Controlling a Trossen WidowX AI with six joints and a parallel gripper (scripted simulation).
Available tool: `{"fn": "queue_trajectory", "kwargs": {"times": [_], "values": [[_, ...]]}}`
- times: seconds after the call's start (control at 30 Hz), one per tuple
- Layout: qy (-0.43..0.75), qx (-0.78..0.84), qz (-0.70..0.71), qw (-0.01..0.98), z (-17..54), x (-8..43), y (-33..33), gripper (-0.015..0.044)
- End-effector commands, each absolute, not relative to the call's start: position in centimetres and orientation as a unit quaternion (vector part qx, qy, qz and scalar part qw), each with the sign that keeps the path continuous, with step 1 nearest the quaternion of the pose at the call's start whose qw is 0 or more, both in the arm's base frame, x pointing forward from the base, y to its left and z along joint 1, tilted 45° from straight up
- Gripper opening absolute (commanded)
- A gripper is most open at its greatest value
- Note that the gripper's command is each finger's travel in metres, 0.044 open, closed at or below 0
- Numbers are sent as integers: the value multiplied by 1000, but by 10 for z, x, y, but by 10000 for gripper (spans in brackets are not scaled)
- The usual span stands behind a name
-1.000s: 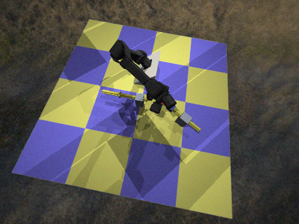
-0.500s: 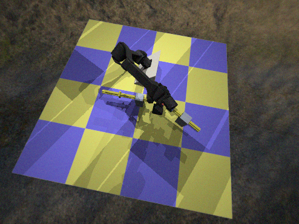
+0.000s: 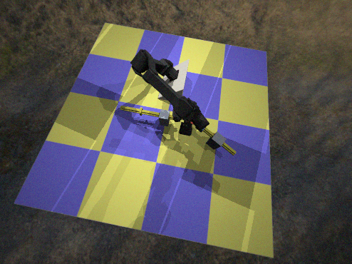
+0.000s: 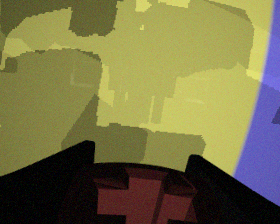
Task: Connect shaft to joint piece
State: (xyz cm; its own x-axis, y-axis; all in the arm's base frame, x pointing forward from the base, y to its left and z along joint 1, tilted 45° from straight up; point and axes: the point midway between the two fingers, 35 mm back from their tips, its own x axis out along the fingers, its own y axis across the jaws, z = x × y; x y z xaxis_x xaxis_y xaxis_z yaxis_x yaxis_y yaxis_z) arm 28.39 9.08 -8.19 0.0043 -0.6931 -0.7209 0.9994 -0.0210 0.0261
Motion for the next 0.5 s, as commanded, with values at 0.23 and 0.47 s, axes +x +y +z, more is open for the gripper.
{"fn": "queue_trajectory", "kwargs": {"times": [0.23,0.47], "values": [[266,288,-654,647,-82,284,91,199],[266,288,-654,647,-82,284,91,383]]}}
